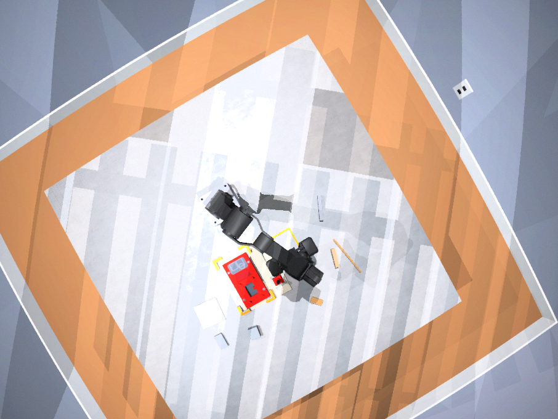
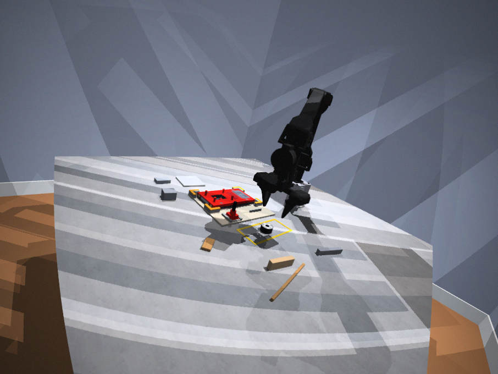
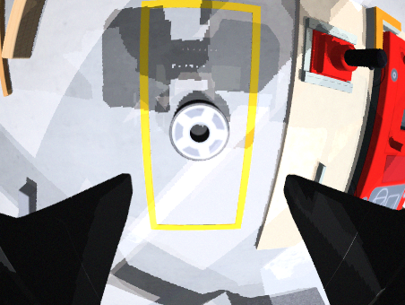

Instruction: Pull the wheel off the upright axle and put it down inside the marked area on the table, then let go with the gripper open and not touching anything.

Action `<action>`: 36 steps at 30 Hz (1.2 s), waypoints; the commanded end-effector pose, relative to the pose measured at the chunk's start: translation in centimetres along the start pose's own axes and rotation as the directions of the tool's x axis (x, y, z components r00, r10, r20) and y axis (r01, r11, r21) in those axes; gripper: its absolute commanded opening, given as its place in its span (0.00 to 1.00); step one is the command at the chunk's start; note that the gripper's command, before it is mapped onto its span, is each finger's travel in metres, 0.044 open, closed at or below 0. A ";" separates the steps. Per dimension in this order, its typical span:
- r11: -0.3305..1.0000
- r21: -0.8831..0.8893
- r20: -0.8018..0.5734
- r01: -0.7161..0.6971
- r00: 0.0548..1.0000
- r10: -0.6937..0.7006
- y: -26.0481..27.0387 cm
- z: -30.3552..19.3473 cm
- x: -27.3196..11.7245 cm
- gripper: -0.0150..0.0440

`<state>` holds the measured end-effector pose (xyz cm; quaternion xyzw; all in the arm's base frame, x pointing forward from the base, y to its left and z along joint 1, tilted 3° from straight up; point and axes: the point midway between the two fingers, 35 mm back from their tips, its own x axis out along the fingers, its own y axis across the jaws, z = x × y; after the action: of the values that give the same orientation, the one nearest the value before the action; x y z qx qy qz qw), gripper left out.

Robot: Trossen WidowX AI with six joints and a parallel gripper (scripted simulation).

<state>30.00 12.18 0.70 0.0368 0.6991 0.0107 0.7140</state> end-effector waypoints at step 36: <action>1.000 -0.005 0.003 0.002 1.000 -0.002 -3.4 -7.5 -4.9 1.00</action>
<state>22.28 8.83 5.07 0.0360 0.6991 0.0109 0.7141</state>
